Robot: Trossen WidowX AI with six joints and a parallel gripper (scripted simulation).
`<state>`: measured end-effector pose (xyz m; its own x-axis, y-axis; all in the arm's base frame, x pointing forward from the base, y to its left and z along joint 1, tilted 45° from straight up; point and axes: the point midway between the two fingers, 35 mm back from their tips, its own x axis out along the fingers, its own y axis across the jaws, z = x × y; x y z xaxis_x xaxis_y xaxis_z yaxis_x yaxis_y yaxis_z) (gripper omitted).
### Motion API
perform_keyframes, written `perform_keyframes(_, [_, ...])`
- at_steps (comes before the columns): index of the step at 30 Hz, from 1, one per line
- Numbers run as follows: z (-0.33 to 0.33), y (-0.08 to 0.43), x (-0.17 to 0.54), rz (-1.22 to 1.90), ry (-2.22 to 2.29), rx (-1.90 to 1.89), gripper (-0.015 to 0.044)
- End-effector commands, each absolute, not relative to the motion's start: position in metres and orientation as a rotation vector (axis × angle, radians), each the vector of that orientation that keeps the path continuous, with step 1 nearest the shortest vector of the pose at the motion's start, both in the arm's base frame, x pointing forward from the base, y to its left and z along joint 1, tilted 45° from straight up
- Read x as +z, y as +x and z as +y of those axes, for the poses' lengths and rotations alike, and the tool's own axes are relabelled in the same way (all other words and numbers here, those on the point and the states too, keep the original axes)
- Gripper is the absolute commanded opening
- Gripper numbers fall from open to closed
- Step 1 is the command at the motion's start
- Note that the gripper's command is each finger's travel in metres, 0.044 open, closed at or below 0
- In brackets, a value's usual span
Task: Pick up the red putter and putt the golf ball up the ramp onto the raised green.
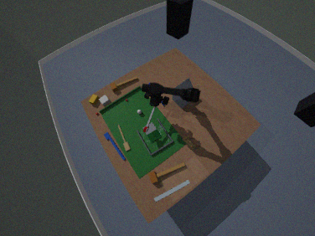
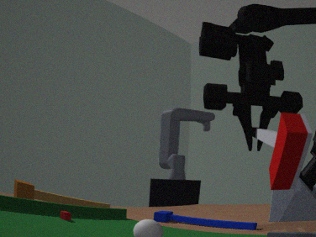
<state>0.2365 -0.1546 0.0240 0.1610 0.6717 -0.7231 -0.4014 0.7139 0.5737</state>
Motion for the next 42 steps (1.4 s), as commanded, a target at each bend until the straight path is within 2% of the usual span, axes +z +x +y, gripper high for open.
perform_keyframes(1, [-0.175,0.222,0.004,1.246,0.383,0.694,0.0000])
perform_keyframes(22, [-0.229,0.145,-0.074,1.453,0.802,0.397,0.0000])
perform_keyframes(42, [-0.201,0.149,-0.105,1.453,0.805,0.396,0.0000])
